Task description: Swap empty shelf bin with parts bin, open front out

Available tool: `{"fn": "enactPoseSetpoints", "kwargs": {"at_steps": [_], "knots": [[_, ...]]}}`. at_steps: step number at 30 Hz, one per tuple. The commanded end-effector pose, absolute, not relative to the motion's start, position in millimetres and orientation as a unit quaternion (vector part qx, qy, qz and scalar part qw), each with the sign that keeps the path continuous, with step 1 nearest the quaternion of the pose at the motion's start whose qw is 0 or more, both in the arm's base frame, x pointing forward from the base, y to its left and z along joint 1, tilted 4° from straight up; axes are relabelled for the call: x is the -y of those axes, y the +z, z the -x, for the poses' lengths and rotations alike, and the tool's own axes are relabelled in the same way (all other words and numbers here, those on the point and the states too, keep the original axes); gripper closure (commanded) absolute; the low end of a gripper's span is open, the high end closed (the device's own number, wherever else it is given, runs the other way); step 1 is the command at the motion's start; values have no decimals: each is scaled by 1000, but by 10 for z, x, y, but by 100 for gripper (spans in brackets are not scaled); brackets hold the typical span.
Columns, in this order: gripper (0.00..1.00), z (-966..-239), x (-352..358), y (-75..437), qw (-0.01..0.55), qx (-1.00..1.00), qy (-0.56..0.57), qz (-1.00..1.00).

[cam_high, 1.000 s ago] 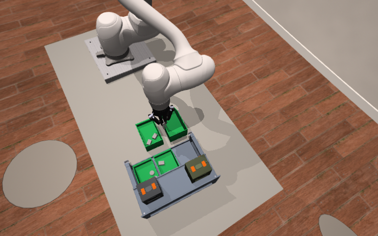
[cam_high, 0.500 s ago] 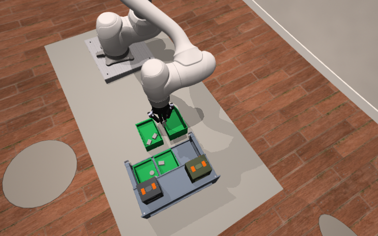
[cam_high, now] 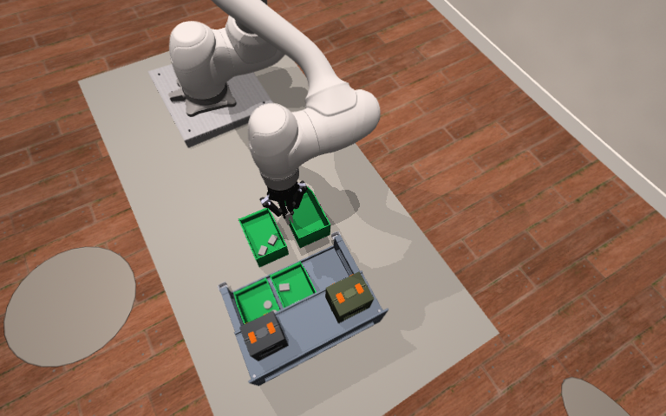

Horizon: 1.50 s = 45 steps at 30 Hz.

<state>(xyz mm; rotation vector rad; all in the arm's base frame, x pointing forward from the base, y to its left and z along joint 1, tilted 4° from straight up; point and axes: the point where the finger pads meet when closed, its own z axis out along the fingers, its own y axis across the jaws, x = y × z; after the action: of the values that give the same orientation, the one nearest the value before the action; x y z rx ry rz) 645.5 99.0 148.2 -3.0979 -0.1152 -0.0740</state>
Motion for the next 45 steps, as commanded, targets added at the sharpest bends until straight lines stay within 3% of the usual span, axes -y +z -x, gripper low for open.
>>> {"fn": "enactPoseSetpoints", "kwargs": {"at_steps": [1, 16, 45], "knots": [[90, -6455, -986, 1483, 20, 37, -24, 999], [90, -6441, -569, 1465, 20, 37, -24, 999], [90, -6374, 1519, 1374, 20, 37, -24, 999]]}}
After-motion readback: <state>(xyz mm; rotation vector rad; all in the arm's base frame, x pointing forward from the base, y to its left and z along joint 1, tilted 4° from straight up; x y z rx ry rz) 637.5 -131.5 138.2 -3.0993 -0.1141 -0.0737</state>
